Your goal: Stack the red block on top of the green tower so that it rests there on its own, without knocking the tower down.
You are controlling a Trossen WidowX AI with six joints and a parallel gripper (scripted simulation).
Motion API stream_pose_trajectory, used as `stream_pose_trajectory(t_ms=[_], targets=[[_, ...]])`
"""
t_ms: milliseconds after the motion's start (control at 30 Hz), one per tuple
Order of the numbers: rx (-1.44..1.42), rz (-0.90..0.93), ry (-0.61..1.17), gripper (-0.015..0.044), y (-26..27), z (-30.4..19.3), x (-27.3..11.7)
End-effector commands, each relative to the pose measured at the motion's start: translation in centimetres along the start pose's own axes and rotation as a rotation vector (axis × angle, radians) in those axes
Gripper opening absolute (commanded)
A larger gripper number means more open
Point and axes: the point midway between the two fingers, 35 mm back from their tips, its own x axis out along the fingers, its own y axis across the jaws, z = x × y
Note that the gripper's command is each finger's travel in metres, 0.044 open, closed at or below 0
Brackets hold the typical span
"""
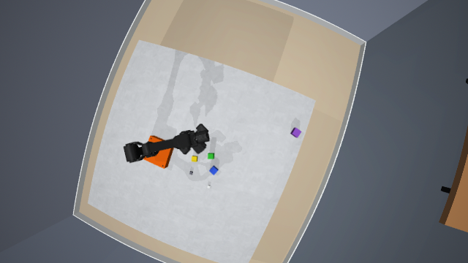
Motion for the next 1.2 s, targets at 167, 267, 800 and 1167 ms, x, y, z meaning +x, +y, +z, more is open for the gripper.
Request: stream_pose_trajectory(t_ms=[167,267,800,1167], targets=[[-0.002,-0.017,0.007,0.044,-0.6,-0.4,2.0],[-0.002,-0.017,0.007,0.044,-0.5,-0.4,2.2],[-0.002,-0.017,0.007,0.044,-0.6,-0.4,4.8],[-0.002,-0.018,0.007,0.044,-0.7,-0.5,5.9]])
